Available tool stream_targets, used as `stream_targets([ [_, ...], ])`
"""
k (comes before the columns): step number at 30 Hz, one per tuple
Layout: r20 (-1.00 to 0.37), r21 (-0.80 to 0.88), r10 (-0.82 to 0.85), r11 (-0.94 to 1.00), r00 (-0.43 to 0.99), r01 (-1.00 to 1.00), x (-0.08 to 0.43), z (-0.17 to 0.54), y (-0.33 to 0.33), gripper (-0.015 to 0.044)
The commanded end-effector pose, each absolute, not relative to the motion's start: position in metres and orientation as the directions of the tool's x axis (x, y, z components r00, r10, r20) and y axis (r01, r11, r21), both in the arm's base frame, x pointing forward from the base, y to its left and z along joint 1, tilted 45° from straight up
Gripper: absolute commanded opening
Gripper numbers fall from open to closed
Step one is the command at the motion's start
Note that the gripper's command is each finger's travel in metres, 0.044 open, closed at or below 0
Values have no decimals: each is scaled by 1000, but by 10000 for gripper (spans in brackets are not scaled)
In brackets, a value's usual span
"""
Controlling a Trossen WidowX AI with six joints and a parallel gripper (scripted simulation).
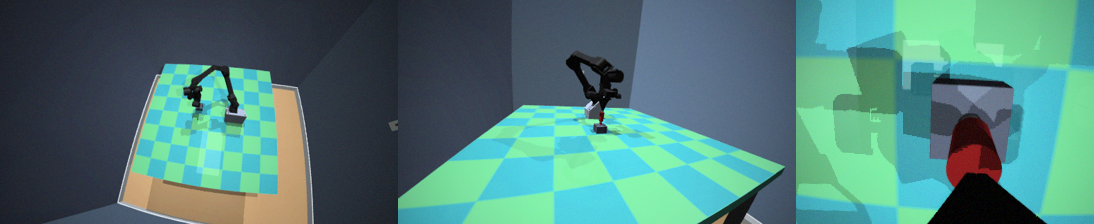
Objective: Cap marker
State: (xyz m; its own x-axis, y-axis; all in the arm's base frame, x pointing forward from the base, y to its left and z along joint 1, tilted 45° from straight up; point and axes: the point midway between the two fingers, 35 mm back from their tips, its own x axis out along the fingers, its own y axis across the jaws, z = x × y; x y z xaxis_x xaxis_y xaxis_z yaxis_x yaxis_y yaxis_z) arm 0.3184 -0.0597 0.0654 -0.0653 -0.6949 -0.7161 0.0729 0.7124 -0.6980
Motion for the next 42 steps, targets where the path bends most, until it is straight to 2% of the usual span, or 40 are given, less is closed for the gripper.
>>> stream_targets([
  [1, -712, -702, -698, 709, -69, 67, 317, 60, -65, 0],
  [22, -715, -699, -697, 711, -58, 72, 318, 52, -72, 0],
  [30, -717, -697, -694, 714, -60, 71, 325, 113, -11, 0],
  [37, -717, -697, -694, 714, -60, 71, 325, 115, -10, 0],
  [42, -717, -697, -694, 714, -60, 71, 325, 115, -10, 131],
])
